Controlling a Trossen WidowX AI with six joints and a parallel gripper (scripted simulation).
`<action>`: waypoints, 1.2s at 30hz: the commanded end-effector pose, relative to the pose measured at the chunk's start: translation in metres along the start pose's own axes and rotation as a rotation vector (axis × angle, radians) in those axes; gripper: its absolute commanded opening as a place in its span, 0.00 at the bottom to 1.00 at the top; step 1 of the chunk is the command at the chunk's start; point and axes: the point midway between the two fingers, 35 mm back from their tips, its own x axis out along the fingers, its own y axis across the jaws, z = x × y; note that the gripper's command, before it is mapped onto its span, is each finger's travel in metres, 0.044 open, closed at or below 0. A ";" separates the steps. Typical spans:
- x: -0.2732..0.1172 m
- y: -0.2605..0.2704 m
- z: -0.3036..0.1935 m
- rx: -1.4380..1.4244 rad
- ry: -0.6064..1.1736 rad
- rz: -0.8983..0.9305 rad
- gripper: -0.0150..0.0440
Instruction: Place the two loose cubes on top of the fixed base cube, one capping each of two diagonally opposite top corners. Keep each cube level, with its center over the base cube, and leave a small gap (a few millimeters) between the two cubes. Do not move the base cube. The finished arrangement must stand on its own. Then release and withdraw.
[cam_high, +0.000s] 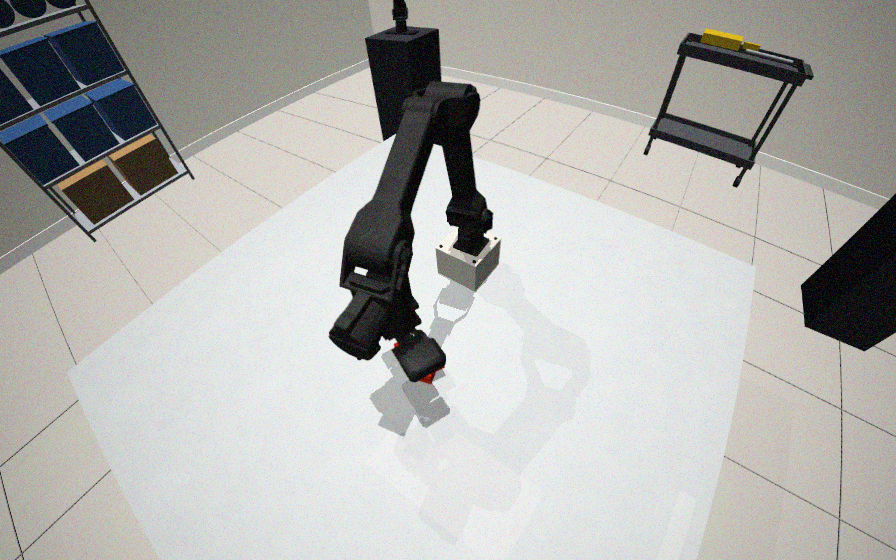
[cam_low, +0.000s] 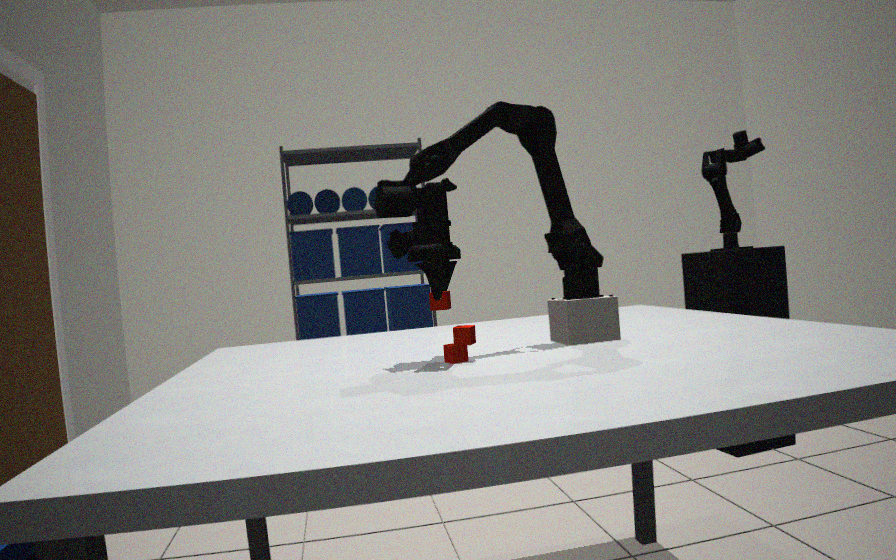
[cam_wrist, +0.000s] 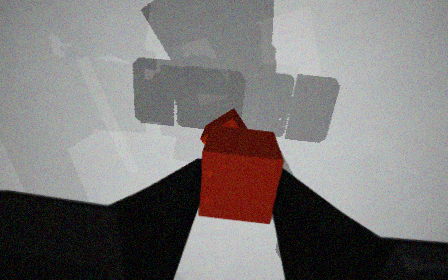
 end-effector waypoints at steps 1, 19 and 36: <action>0.003 0.006 -0.003 0.095 0.007 -0.001 0.43; 0.034 0.005 -0.004 0.125 0.007 -0.001 0.43; 0.059 0.006 -0.003 0.118 0.007 -0.001 0.43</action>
